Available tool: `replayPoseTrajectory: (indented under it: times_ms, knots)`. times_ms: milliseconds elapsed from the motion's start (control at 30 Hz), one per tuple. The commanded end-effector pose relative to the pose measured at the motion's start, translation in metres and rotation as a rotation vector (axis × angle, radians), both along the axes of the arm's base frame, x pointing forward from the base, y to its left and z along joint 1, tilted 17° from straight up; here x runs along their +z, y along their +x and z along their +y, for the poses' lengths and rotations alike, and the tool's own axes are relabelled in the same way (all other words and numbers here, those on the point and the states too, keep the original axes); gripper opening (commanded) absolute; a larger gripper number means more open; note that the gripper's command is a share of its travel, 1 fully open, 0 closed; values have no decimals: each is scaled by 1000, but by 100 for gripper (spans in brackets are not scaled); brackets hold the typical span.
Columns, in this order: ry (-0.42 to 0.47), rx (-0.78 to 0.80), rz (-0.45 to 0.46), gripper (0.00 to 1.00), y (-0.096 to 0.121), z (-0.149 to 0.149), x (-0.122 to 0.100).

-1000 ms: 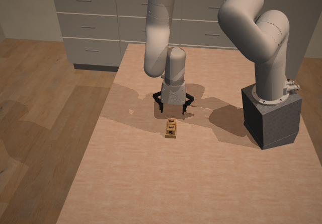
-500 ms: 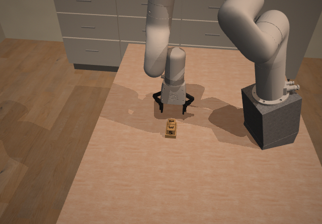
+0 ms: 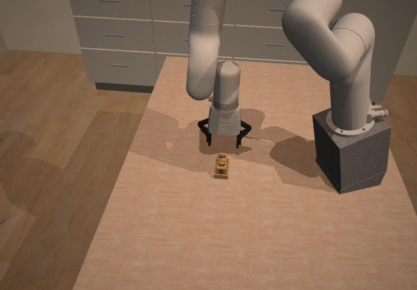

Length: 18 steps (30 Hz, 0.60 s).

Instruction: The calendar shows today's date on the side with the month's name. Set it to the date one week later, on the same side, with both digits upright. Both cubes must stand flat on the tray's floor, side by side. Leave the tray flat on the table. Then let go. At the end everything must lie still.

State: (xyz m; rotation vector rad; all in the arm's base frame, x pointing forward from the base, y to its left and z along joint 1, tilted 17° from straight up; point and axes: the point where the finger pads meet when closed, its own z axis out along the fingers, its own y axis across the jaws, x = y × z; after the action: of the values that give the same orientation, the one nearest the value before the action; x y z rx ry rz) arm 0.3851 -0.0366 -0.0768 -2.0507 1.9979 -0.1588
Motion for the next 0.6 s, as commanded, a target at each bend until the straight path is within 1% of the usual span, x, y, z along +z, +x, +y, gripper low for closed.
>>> replayPoseTrajectory:
  times_ms: [0, 167, 433, 500, 567]
  knots:
    - [-1, 0, -2, 100, 1, -1, 1]
    - [-1, 0, -2, 100, -2, -2, 11]
    - [-1, 0, -2, 100, -11, -6, 44]
    - [-1, 0, -2, 100, -11, -6, 44]
    - [-1, 0, -2, 100, -13, -7, 50]
